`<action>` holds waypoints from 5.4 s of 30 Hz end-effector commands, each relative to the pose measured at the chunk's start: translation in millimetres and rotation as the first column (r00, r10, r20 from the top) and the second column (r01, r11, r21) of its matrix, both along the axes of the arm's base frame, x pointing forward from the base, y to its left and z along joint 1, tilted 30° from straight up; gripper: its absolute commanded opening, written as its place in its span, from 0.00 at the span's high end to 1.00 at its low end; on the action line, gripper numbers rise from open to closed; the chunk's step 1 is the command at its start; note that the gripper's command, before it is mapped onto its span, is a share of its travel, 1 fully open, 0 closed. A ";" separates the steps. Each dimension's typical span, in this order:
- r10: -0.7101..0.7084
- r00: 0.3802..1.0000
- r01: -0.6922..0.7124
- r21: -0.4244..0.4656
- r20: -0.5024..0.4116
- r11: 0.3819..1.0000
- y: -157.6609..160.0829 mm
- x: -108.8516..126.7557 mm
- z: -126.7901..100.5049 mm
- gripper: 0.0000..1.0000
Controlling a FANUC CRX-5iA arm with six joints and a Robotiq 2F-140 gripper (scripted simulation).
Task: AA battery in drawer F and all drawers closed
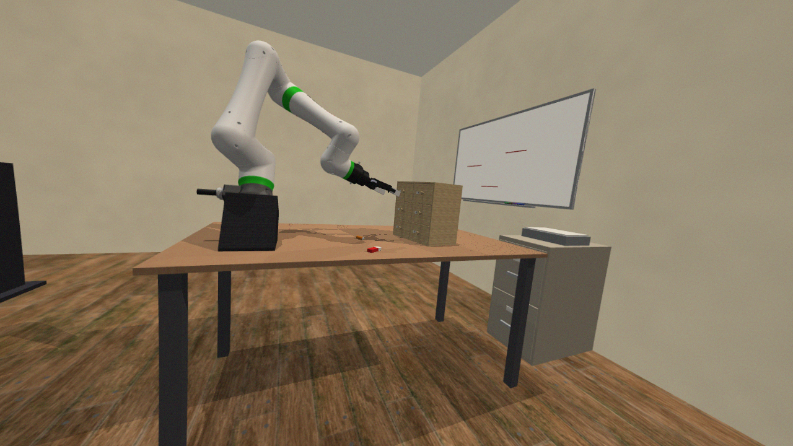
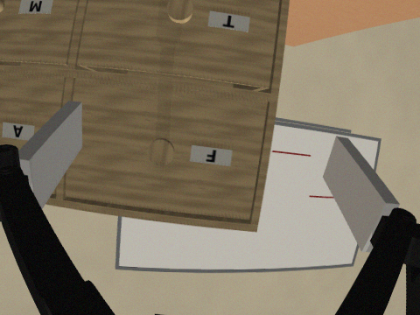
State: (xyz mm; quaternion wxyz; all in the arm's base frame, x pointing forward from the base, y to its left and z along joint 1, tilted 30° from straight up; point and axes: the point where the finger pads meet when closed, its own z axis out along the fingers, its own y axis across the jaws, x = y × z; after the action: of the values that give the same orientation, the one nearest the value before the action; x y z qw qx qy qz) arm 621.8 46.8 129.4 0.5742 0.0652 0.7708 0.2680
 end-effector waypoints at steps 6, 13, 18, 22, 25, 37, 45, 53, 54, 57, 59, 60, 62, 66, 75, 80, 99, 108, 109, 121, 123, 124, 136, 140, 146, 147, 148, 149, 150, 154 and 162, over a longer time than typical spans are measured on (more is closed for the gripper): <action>0.000 1.000 0.000 0.000 0.000 1.000 -0.2 0.1 0.1 0.00; 0.000 1.000 0.000 0.000 0.000 1.000 -0.2 0.1 0.1 0.00; 0.000 1.000 0.000 0.000 0.000 1.000 -0.2 0.1 0.1 0.00; 0.000 1.000 0.000 0.000 0.000 1.000 -0.2 0.1 0.1 0.00; 0.000 1.000 0.000 0.000 0.000 1.000 -0.2 0.1 0.2 0.00; 0.017 0.999 -0.017 -0.006 -0.027 1.000 -1.2 -2.6 1.9 0.00; 0.046 0.996 -0.047 -0.018 -0.080 0.999 -5.3 -7.7 5.9 0.00; 0.097 0.980 -0.104 -0.033 -0.176 0.994 -11.4 -16.9 12.8 0.00; 0.097 0.980 -0.104 -0.033 -0.176 0.994 -11.4 -16.9 12.8 0.00; 0.111 0.972 -0.122 -0.037 -0.205 0.992 -13.5 -19.7 15.0 0.00; 0.128 0.963 -0.142 -0.041 -0.237 0.989 -15.4 -22.9 17.3 0.00; 0.136 0.958 -0.152 -0.043 -0.254 0.987 -16.7 -24.4 18.7 0.00; 0.154 0.944 -0.174 -0.046 -0.291 0.984 -19.3 -28.0 21.4 0.00; 0.196 0.904 -0.232 -0.049 -0.381 0.972 -25.3 -37.0 28.3 0.00; 0.282 0.754 -0.372 -0.032 -0.594 0.928 -41.1 -60.0 45.7 0.00; 0.318 0.627 -0.455 -0.003 -0.711 0.890 -51.0 -74.8 56.9 0.00; 0.343 0.378 -0.571 0.075 -0.860 0.817 -67.8 -99.3 75.4 0.00; 0.343 0.371 -0.574 0.077 -0.863 0.815 -68.3 -100.0 76.0 0.00; 0.343 0.371 -0.574 0.077 -0.863 0.815 -68.3 -100.0 76.0 0.00; 0.343 0.371 -0.574 0.077 -0.863 0.815 -75.5 -107.2 78.0 0.00; 0.343 0.371 -0.574 0.077 -0.863 0.815 -75.5 -107.2 78.0 0.00; 0.343 0.371 -0.574 0.077 -0.863 0.815 -77.9 -109.6 78.7 0.00; 0.343 0.371 -0.574 0.077 -0.863 0.815 -115.2 -147.4 89.4 0.00; 0.343 0.371 -0.574 0.077 -0.863 0.815 -119.3 -151.4 90.6 0.00; 0.343 0.371 -0.574 0.077 -0.863 0.815 -123.8 -156.0 91.9 0.00; 0.343 0.371 -0.574 0.077 -0.863 0.815 -123.8 -156.1 91.9 0.00; 0.343 0.371 -0.574 0.077 -0.863 0.815 -123.8 -156.0 91.9 0.00; 0.343 0.371 -0.574 0.077 -0.863 0.815 -123.8 -156.0 91.8 0.00; 0.343 0.372 -0.574 0.077 -0.863 0.815 -123.8 -156.0 91.8 0.00; 0.343 0.382 -0.570 0.073 -0.858 0.818 -123.1 -155.1 91.1 0.00; 0.342 0.431 -0.551 0.056 -0.835 0.833 -120.0 -150.5 87.6 0.00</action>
State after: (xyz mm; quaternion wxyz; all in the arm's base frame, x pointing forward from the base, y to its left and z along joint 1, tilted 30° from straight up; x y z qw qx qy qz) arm 469.2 -74.5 218.5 0.0487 -0.0948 0.9600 0.2591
